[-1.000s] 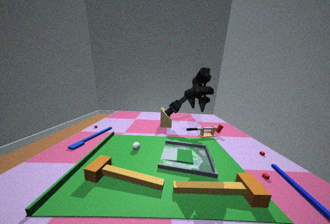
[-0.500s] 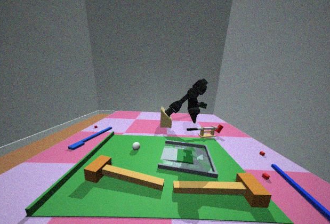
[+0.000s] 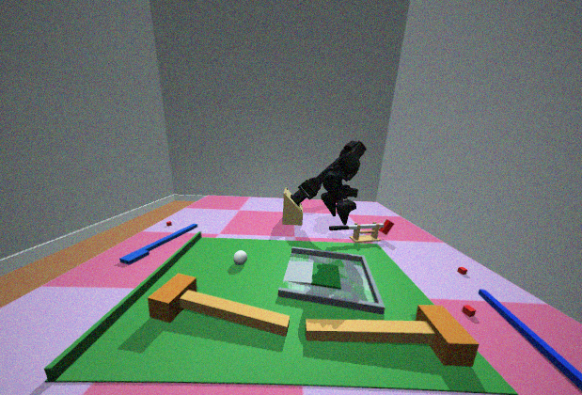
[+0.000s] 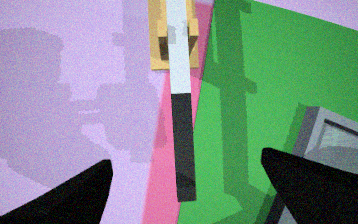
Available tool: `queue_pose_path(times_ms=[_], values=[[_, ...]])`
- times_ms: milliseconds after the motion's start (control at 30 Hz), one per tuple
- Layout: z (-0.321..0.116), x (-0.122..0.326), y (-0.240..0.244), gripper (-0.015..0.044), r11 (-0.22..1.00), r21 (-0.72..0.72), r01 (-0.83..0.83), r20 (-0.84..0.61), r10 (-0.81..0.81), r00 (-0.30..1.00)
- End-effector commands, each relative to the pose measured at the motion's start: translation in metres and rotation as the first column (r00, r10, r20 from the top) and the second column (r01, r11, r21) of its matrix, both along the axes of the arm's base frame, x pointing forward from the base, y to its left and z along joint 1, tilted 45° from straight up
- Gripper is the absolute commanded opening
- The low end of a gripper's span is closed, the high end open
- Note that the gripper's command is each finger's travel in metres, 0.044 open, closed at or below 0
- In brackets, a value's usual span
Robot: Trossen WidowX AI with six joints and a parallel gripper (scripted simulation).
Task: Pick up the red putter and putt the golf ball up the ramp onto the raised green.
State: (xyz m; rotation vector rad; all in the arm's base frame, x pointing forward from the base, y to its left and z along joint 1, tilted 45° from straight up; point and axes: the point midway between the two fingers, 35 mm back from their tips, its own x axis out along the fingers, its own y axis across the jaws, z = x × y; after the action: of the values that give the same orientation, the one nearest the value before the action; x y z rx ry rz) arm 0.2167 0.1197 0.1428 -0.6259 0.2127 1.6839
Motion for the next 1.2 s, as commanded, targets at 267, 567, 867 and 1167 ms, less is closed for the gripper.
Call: queue_pose_path(times_ms=[267,567,867,1167], values=[[-0.021,0.0,0.02,0.044,1.0,0.008,-0.003,-0.002,0.003,1.0],[-0.033,-0.001,0.033,0.044,1.0,0.01,-0.003,-0.002,0.003,1.0],[-0.042,-0.001,0.043,0.044,1.0,0.01,-0.003,-0.002,0.003,1.0],[-0.045,-0.001,0.045,0.0335,1.0,0.006,-0.006,0.005,0.006,1.0]])
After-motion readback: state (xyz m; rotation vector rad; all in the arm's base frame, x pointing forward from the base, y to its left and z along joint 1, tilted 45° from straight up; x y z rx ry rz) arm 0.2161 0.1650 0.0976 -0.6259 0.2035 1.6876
